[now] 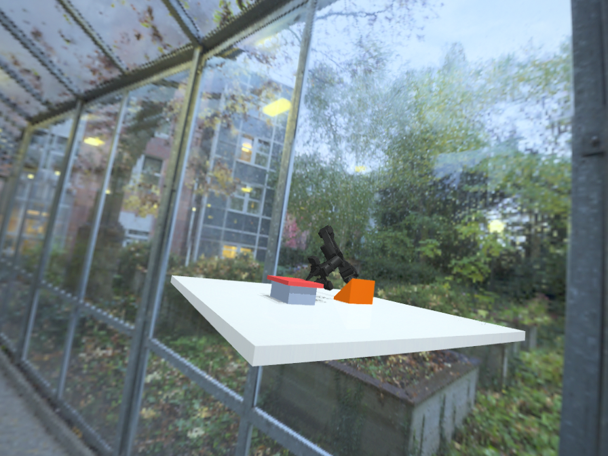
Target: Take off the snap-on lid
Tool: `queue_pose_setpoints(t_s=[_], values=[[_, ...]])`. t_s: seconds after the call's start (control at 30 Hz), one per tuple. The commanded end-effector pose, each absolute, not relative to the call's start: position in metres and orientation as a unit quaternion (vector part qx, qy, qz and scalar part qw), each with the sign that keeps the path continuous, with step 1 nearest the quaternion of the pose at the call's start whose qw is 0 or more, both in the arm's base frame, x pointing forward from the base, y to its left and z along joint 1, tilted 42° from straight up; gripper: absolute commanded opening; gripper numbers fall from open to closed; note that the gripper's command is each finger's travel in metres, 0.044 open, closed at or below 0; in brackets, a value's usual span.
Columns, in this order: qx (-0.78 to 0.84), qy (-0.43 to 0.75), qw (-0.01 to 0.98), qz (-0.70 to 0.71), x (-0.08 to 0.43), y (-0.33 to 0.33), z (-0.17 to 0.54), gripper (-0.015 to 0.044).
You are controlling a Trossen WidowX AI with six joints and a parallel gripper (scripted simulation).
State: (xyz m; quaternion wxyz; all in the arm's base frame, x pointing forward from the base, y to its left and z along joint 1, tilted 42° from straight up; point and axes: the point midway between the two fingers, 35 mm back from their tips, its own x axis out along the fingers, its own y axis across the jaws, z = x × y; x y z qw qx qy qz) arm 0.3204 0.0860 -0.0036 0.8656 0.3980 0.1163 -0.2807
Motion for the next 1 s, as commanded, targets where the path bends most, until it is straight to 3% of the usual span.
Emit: queue_pose_setpoints(t_s=[0.0, 0.13, 0.27, 0.97], values=[[0.397, 0.118, 0.866, -0.279, 0.3206, 0.0864, -0.0038, 0.0122], [0.397, 0.118, 0.866, -0.279, 0.3206, 0.0864, -0.0038, 0.0096], [0.397, 0.118, 0.866, -0.279, 0.3206, 0.0864, -0.0038, 0.0], [0.399, 0.116, 0.866, -0.28, 0.3205, 0.089, 0.0002, 0.0]])
